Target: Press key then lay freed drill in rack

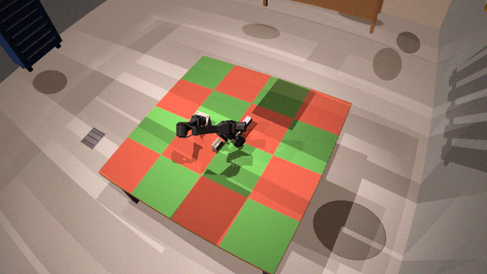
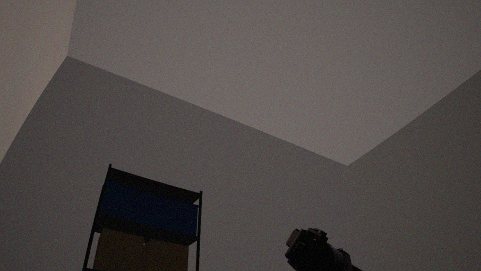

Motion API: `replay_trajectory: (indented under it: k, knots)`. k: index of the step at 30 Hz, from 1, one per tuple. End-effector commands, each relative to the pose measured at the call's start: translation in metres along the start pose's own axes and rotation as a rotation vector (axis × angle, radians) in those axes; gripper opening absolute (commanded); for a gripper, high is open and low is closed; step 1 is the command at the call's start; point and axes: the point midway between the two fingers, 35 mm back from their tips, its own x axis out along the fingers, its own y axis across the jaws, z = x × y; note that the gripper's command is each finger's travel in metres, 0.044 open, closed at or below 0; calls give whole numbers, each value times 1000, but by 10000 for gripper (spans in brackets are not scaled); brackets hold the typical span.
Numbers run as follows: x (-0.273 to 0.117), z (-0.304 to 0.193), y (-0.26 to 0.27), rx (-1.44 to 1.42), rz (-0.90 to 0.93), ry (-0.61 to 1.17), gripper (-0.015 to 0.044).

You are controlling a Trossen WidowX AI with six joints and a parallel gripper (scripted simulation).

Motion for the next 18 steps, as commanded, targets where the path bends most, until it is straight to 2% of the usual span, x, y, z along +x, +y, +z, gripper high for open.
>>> replay_trajectory:
  k: [1,11,18]
  knots:
    - [0,0,0,1,0,0,309]
    - [0,0,0,1,0,0,46]
    - [0,0,0,1,0,0,0]
